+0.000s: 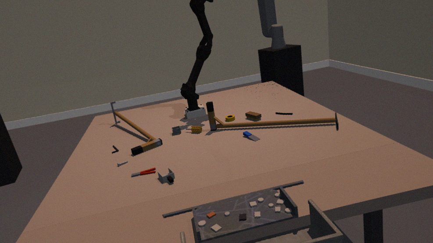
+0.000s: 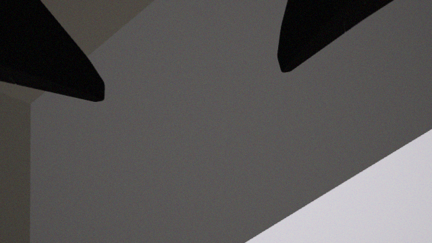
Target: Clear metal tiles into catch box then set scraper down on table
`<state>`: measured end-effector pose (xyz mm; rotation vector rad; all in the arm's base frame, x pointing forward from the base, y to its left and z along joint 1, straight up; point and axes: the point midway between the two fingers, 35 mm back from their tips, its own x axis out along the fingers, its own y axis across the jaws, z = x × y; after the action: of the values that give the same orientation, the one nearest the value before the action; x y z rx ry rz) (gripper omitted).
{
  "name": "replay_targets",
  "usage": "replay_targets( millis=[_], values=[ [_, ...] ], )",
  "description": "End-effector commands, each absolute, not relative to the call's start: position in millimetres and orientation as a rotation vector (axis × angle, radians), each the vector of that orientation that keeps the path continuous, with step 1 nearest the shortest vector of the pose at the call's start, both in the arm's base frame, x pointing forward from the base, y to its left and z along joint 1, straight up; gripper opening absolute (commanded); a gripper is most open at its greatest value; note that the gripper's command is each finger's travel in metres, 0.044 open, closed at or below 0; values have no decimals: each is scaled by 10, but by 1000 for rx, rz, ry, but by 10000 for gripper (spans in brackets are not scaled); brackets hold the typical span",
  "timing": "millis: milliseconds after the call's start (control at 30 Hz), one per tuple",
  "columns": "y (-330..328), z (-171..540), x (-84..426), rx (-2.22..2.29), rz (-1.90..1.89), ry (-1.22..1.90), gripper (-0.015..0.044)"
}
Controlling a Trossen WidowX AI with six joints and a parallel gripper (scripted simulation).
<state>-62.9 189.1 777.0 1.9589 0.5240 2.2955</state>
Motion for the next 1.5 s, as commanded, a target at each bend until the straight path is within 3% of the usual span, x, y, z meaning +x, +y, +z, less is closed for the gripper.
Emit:
replay_targets(
  millis=[0,700,1467],
  values=[
    [1705,7796,-647,2037,2345,567,440],
    [800,7802,-603,2413,2618,906,440],
    [-1,7579,-149,2814,2844,1405,440]
  ],
)
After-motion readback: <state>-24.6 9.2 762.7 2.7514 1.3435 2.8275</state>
